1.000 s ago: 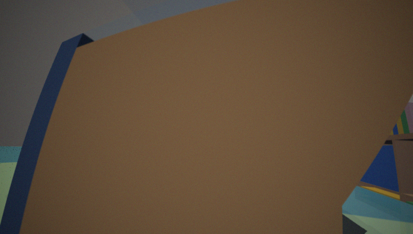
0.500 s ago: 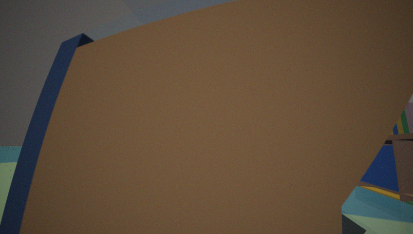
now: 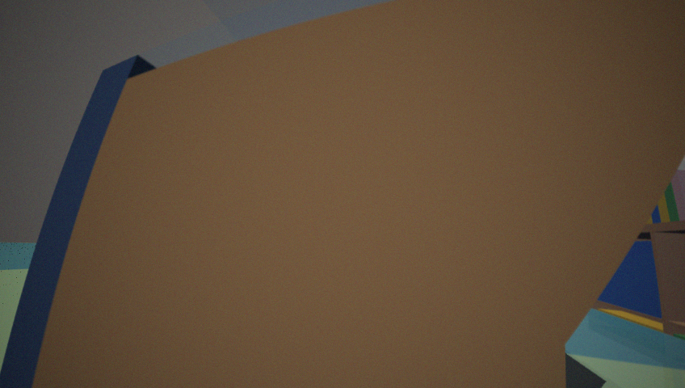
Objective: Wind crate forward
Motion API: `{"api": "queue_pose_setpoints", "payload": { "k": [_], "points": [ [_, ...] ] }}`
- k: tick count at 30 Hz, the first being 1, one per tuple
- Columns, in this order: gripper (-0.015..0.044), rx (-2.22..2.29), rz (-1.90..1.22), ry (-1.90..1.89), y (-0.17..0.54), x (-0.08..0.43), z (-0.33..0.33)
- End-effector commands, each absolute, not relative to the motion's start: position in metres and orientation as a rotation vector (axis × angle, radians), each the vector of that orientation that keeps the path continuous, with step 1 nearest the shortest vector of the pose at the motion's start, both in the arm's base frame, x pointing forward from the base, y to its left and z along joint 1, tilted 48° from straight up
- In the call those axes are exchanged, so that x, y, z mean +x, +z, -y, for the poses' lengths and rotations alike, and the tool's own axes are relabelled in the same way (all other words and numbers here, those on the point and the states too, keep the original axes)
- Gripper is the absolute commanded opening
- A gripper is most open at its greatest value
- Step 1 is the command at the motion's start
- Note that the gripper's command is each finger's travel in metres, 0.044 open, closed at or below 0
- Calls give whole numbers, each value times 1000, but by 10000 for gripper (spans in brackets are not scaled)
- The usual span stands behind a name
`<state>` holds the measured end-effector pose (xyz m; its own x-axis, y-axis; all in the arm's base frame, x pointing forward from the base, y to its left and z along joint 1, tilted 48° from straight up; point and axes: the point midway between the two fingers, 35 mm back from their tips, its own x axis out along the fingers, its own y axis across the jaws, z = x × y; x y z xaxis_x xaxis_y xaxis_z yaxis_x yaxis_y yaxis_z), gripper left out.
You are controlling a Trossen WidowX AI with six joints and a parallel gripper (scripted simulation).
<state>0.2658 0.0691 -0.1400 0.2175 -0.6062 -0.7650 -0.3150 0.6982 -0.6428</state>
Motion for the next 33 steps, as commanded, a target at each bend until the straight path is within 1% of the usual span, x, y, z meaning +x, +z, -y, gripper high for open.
{"api": "queue_pose_setpoints", "payload": {
  "k": [1, 28, 30, 33],
  "points": [
    [0, -824, -1381, -236, -147, 272, -72],
    [0, -822, -1379, -236, -168, 293, -88],
    [0, -852, -1381, -249, -158, 288, -80],
    [79, -852, -1381, -249, -158, 288, -80]
  ]
}}
